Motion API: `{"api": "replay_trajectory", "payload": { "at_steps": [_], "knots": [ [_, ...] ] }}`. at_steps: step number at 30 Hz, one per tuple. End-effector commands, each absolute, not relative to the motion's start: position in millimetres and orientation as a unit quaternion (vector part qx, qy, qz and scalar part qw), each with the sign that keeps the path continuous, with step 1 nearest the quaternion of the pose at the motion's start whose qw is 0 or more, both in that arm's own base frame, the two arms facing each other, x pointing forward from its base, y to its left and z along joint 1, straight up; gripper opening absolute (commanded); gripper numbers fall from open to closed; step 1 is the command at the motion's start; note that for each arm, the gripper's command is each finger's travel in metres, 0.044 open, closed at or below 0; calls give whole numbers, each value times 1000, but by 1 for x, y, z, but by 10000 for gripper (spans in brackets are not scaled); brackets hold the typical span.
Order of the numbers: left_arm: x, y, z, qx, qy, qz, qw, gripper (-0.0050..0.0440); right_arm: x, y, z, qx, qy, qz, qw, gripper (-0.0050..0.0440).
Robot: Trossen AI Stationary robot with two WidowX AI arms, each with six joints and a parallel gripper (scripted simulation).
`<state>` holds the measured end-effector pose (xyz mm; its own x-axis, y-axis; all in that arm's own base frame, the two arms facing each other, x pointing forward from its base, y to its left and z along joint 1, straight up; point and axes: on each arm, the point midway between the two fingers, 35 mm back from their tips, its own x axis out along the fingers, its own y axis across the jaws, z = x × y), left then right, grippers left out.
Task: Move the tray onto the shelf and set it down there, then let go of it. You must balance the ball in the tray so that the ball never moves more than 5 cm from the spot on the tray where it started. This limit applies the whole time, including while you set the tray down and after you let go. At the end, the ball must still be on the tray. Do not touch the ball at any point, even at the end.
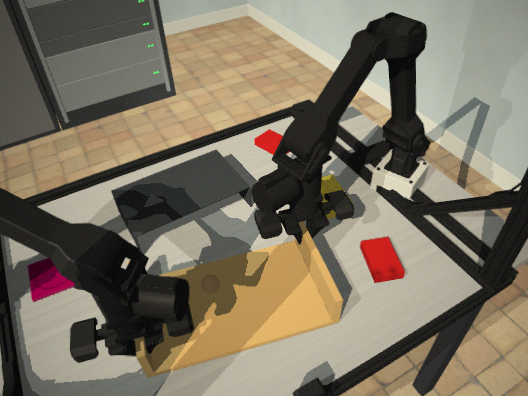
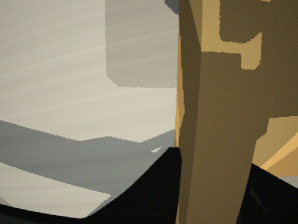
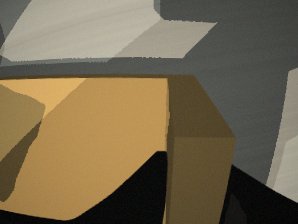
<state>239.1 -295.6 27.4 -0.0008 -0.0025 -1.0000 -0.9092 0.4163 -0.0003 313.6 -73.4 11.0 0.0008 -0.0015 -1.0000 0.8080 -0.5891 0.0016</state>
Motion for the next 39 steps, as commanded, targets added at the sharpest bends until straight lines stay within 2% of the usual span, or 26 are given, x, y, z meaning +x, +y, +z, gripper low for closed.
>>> {"api": "replay_trajectory", "payload": {
  "at_steps": [1, 39],
  "knots": [
    [239, -295, 26, -382, 595, 382, 595, 20, 314, -73, 10, 630, 321, -630, 321, 20],
    [239, -295, 36, -382, 595, 382, 595, 20, 314, -73, 20, 630, 321, -630, 321, 20]
  ]
}}
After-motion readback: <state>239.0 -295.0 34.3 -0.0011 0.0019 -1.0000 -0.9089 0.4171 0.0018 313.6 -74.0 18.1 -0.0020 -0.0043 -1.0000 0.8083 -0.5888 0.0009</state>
